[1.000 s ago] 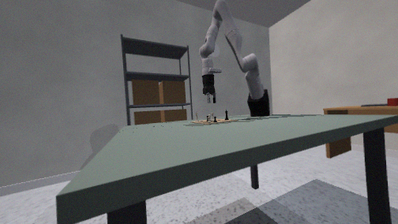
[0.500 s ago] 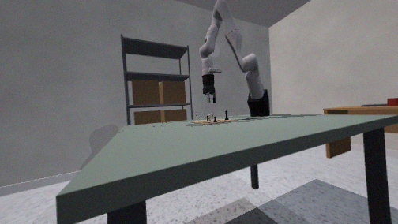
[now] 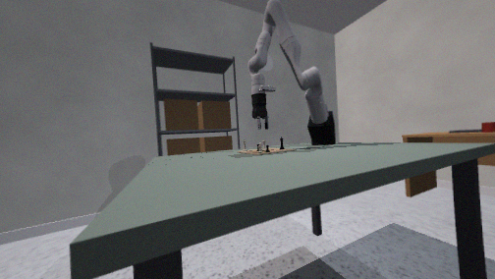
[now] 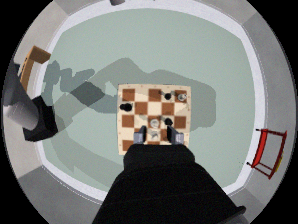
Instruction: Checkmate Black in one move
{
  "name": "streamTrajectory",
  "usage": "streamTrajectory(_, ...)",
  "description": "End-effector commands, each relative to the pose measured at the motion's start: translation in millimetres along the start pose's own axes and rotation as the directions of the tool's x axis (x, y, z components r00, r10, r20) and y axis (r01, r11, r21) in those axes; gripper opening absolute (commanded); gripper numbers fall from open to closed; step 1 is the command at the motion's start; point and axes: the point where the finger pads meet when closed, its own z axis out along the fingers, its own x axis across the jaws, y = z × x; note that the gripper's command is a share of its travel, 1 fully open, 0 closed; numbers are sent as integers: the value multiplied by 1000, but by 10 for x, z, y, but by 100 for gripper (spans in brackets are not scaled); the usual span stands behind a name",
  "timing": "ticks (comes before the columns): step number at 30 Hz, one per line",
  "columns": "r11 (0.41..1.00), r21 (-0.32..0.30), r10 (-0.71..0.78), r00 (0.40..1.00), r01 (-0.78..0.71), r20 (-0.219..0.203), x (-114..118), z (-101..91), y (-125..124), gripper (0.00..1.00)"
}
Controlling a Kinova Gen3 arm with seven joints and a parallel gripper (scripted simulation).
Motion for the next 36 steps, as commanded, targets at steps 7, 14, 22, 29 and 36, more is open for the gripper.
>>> streamTrajectory(7, 1000, 1, -2, 1000, 2, 2, -4, 102, -8, 79)
streamTrajectory(14, 1000, 1, -2, 1000, 2, 2, -4, 198, -8, 79)
streamTrajectory(22, 1000, 1, -2, 1000, 2, 2, -4, 312, -8, 79)
streamTrajectory(29, 1000, 1, -2, 1000, 2, 2, -5, 404, -9, 79)
streamTrajectory(36, 1000, 1, -2, 1000, 2, 2, -5, 447, -9, 79)
